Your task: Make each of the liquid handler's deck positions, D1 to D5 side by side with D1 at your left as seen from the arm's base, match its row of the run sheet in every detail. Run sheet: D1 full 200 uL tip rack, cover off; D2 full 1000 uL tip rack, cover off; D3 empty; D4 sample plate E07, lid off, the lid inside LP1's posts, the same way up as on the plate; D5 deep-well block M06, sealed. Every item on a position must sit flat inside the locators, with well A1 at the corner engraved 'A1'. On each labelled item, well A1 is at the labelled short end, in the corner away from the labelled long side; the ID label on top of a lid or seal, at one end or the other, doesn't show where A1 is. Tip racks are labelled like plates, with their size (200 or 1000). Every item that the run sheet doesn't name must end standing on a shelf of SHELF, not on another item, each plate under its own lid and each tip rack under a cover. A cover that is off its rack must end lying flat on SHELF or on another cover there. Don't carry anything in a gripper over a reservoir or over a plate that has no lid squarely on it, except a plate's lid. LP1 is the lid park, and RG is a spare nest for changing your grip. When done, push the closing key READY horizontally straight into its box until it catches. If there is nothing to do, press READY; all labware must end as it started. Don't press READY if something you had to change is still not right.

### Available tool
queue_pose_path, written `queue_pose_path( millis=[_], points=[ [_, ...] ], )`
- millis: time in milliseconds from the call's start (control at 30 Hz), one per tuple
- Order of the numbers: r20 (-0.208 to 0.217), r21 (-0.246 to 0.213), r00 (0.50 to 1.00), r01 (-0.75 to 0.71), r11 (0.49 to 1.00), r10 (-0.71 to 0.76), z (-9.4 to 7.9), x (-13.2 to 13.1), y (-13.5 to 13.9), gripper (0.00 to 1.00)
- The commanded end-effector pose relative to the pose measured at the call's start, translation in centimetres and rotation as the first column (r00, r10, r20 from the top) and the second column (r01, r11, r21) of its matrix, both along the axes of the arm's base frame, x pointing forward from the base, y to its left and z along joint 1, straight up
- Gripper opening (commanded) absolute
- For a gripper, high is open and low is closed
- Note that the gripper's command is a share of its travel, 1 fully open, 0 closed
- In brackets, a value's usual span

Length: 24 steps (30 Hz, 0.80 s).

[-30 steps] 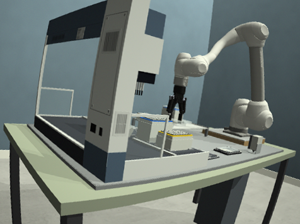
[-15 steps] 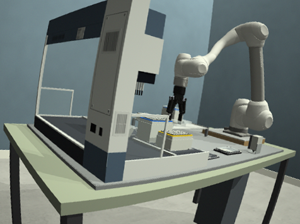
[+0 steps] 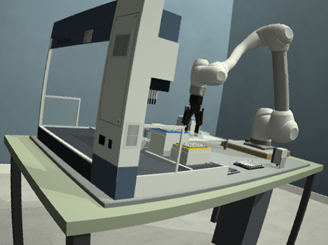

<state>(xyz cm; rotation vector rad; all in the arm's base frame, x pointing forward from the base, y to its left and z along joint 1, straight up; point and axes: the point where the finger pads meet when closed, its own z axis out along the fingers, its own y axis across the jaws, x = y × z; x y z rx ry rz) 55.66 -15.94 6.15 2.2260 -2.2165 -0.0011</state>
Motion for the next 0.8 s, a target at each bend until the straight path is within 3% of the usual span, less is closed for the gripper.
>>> queue_pose_path(
  millis=[0,533,567,767],
  points=[
    [0.001,0.000,1.000,0.000,1.000,0.000,-0.02,0.04,-0.01,0.10],
    [0.001,0.000,1.000,0.000,1.000,0.000,-0.31,0.05,-0.01,0.10],
    [0.001,0.000,1.000,0.000,1.000,0.000,-0.31,0.05,-0.01,0.67],
    [0.001,0.000,1.000,0.000,1.000,0.000,-0.31,0.05,-0.01,0.67]
  ],
)
